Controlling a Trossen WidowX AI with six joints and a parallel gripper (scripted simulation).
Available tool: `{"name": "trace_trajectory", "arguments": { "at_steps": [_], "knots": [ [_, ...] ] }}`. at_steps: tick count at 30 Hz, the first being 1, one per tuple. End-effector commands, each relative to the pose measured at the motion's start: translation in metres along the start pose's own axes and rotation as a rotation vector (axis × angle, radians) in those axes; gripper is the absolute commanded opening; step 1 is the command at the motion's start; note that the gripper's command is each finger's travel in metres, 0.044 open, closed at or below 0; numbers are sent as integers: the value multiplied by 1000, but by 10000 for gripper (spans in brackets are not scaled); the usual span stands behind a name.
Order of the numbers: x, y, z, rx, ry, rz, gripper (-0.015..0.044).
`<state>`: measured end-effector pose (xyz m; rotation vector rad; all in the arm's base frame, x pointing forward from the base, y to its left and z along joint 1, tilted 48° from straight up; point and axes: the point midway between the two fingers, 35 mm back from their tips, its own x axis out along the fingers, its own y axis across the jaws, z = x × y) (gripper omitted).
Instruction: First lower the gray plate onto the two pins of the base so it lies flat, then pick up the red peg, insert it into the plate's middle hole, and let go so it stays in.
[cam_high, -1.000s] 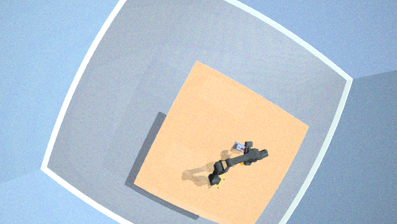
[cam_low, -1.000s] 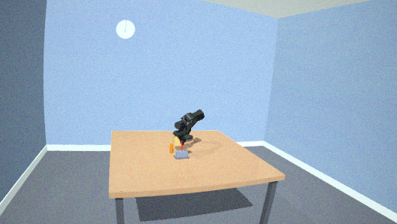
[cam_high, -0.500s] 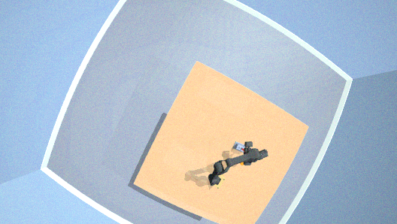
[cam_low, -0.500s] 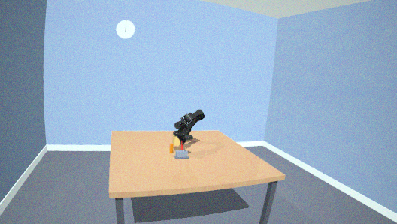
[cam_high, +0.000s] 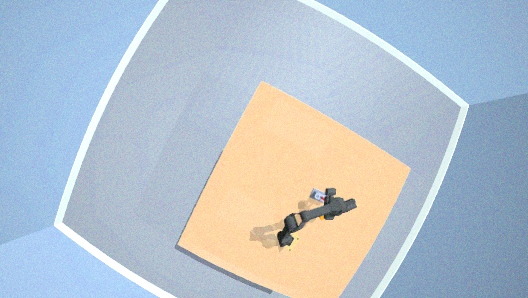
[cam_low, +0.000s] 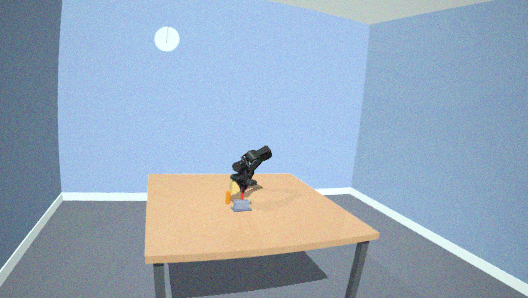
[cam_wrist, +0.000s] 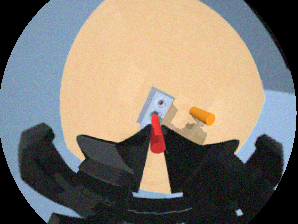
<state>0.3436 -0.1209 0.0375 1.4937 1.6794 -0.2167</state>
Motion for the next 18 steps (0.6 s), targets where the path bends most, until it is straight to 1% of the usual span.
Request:
{"name": "trace_trajectory", "arguments": {
  "at_steps": [1,11,18],
  "knots": [
    [0,0,0,1,1,-3,0],
    [0,0,0,0,0,0,0],
    [8,-1,0,0,0,-1,0]
  ]
}}
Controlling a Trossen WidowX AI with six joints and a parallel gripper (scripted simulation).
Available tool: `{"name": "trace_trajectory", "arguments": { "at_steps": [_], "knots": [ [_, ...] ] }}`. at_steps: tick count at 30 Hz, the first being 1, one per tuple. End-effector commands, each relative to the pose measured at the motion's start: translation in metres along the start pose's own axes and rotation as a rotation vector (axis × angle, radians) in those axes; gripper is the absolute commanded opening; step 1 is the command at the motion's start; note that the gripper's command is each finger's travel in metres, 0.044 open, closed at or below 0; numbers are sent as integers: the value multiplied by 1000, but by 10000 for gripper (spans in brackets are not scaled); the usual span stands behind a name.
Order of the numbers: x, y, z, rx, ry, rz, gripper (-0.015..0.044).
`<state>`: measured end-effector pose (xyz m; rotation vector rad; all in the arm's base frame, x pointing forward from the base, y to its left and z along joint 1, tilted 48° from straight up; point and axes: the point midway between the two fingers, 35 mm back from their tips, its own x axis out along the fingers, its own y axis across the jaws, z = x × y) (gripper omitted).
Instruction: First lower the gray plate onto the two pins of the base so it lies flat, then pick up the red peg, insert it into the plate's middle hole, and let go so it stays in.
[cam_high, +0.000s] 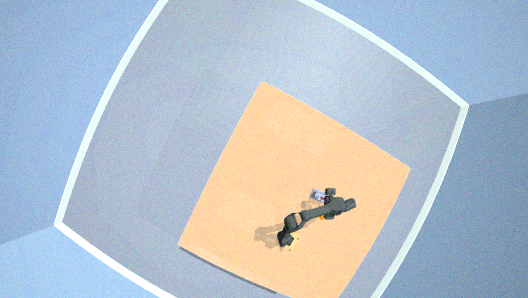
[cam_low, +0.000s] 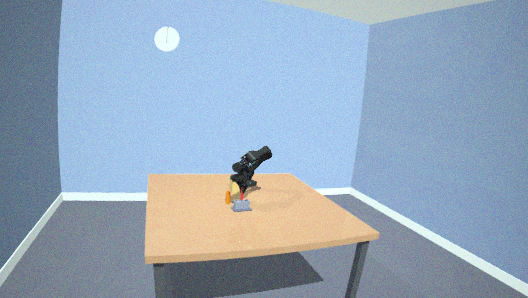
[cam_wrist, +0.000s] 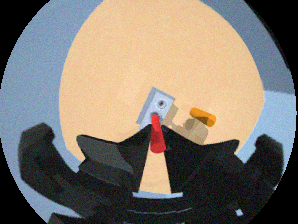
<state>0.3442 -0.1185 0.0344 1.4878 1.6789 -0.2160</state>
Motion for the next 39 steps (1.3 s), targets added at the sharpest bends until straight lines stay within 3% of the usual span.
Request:
{"name": "trace_trajectory", "arguments": {
  "at_steps": [1,39],
  "knots": [
    [6,-1,-1,5,3,1,0],
    [14,-1,-1,-1,3,-6,0]
  ]
}}
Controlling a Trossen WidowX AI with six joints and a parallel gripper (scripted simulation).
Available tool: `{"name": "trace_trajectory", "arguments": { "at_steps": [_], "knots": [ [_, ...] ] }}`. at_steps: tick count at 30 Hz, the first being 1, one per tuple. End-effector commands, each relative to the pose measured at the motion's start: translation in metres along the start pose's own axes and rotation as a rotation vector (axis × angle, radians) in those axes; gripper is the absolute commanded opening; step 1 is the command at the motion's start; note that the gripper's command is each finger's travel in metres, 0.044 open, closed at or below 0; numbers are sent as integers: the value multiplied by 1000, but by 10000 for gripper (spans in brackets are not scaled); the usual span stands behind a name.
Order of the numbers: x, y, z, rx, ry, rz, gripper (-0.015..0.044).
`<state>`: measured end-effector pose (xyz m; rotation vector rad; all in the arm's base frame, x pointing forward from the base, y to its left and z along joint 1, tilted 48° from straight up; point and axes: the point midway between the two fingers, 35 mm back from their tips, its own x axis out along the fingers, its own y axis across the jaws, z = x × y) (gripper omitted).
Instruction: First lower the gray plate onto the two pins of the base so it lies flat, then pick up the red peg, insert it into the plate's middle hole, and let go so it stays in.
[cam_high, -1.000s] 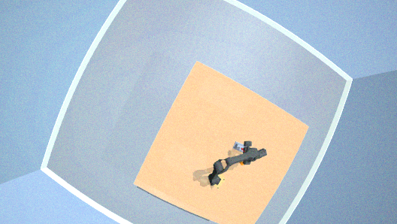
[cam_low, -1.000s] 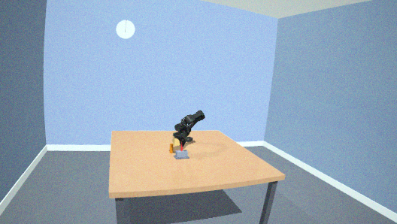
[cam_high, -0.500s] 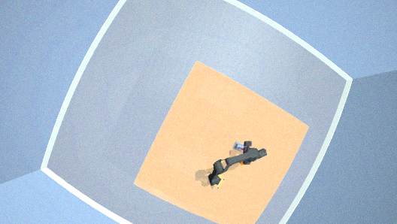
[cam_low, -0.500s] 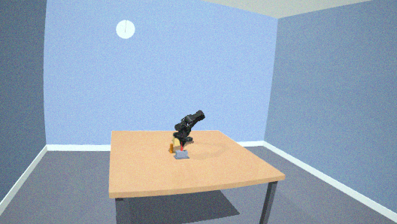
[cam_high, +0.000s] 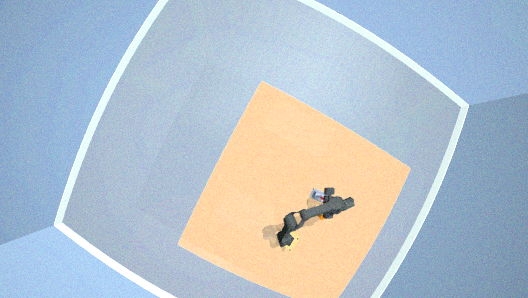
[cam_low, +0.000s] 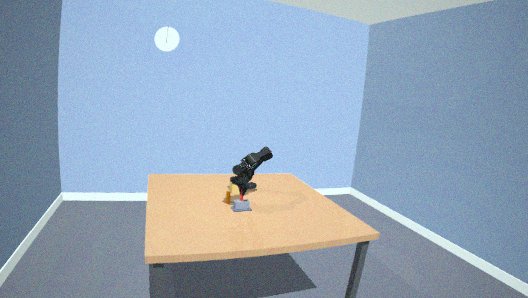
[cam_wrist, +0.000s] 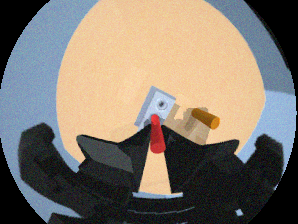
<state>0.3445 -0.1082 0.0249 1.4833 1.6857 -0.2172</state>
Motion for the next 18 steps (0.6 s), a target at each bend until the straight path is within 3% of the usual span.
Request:
{"name": "trace_trajectory", "arguments": {
  "at_steps": [1,7,18],
  "knots": [
    [0,0,0,-1,0,0,0],
    [0,0,0,-1,0,0,150],
    [-1,0,0,0,0,1,150]
  ]
}}
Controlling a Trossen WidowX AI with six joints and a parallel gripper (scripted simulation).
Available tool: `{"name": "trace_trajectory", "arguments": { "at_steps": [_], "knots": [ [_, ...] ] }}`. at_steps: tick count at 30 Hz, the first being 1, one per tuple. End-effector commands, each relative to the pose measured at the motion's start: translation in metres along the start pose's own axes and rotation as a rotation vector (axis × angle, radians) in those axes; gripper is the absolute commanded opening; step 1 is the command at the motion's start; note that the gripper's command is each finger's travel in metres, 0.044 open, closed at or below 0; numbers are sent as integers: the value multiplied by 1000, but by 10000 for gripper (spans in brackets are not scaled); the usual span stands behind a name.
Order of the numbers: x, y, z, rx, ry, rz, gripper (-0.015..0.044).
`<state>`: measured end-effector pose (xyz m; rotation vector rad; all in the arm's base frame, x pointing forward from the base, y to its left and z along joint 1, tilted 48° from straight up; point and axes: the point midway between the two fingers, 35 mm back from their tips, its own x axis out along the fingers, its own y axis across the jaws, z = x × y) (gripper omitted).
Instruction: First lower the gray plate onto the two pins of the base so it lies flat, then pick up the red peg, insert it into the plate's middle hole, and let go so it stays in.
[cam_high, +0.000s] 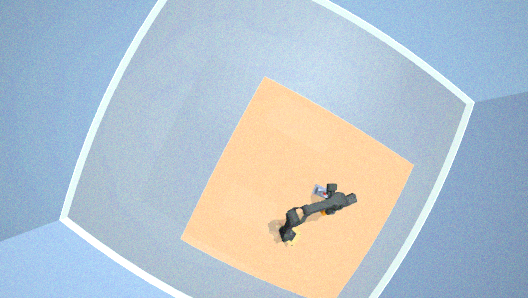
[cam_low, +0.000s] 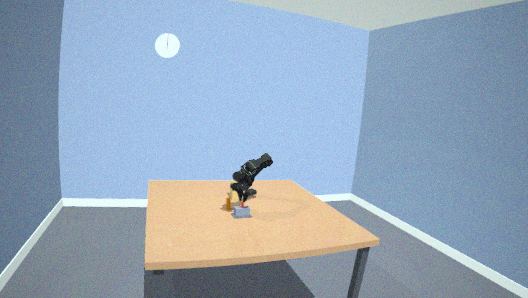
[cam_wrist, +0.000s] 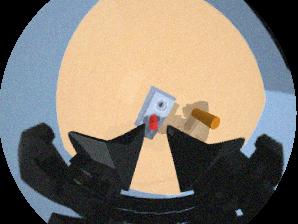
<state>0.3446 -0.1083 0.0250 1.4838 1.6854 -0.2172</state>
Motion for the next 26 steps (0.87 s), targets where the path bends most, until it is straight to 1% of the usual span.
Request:
{"name": "trace_trajectory", "arguments": {
  "at_steps": [1,26],
  "knots": [
    [-2,0,0,1,0,2,150],
    [-18,-1,-2,5,1,5,150]
  ]
}}
